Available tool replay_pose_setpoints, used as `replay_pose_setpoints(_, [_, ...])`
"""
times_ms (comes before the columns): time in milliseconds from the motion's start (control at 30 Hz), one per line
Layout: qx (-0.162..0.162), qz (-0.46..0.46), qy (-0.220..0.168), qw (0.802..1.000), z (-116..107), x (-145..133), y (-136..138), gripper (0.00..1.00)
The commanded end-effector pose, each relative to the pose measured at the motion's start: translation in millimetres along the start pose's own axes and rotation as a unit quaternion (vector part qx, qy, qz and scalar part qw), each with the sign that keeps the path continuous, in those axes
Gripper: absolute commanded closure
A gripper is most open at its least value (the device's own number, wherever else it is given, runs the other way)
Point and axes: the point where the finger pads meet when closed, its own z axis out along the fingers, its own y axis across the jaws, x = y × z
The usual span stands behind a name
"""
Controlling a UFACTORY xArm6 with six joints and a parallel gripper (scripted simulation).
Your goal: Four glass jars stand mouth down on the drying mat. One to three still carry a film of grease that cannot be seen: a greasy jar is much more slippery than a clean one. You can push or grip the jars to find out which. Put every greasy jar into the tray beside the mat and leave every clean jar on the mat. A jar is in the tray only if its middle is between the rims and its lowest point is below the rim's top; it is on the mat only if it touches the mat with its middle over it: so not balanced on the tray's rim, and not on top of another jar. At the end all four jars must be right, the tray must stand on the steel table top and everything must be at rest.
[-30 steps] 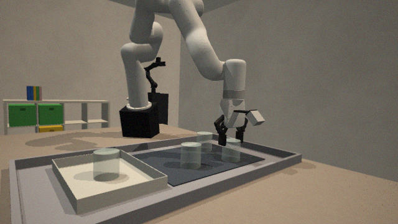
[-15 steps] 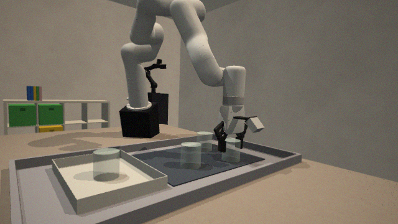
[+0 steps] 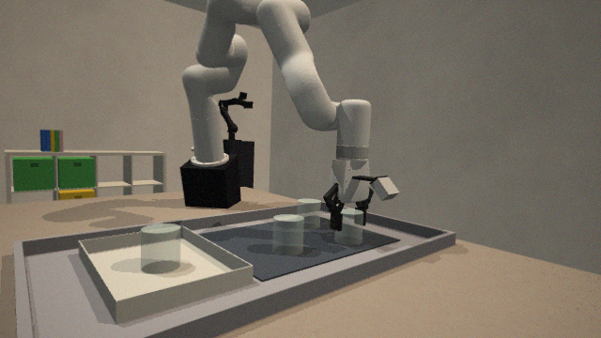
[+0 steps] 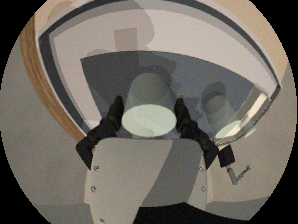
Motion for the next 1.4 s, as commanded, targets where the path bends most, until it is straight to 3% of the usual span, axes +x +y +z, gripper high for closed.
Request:
replay_pose_setpoints(0, [0.001, 0.000, 0.002, 1.000, -1.7, 1.8, -0.3, 0.08])
replay_pose_setpoints(1367, [0.001, 0.000, 0.002, 1.000, -1.7, 1.8, -0.3, 0.18])
